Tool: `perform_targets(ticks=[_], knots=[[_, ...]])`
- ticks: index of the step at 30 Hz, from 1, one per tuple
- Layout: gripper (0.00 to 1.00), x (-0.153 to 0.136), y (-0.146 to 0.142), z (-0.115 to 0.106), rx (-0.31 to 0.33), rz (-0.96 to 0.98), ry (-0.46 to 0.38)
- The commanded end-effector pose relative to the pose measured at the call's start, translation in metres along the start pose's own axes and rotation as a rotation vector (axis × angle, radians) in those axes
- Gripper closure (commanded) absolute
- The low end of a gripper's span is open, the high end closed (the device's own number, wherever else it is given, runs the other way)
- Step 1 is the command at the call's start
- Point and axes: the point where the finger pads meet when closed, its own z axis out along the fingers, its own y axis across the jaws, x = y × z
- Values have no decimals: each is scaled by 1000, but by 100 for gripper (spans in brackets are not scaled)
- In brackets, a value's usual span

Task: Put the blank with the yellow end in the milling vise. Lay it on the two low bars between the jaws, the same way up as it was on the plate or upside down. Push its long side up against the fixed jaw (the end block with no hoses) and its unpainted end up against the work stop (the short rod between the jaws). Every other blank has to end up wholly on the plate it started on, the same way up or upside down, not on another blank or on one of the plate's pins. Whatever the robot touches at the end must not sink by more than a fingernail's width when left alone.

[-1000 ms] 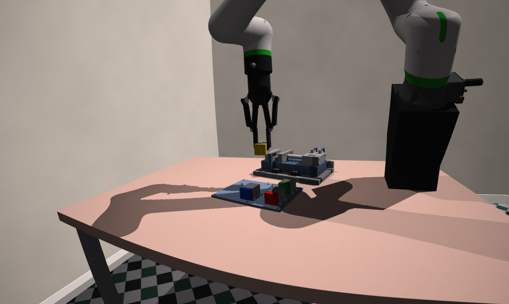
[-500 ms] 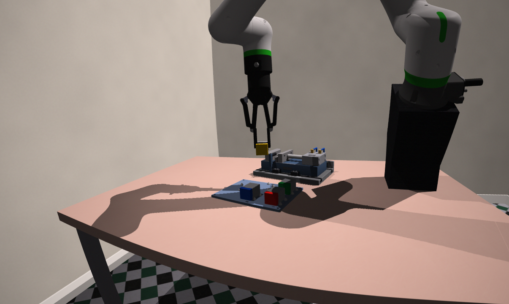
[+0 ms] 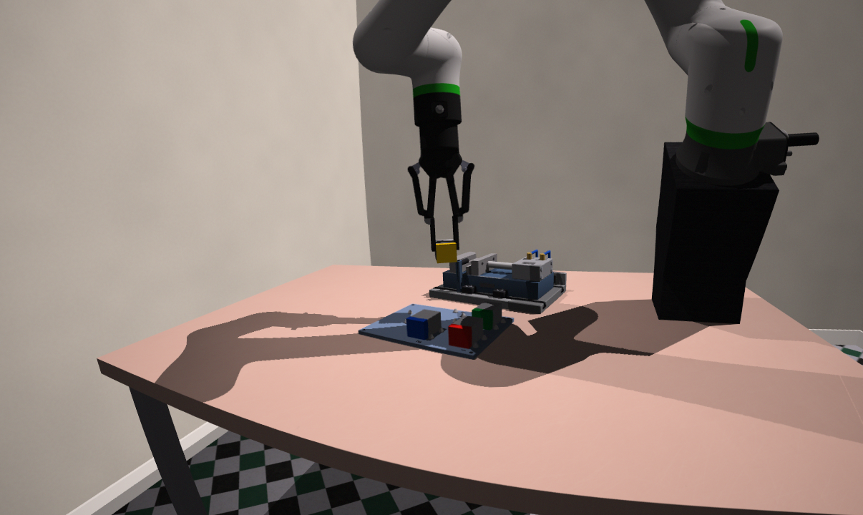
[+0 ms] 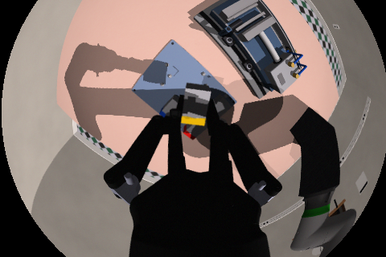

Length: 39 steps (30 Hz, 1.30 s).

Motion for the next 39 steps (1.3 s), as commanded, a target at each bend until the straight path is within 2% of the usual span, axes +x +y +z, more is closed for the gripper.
perform_targets(ticks=[1,17,39], knots=[[90,1,0,-1,2,-40,0],[90,0,0,-1,3,-258,0],[90,0,-1,-1,3,-438,0]])
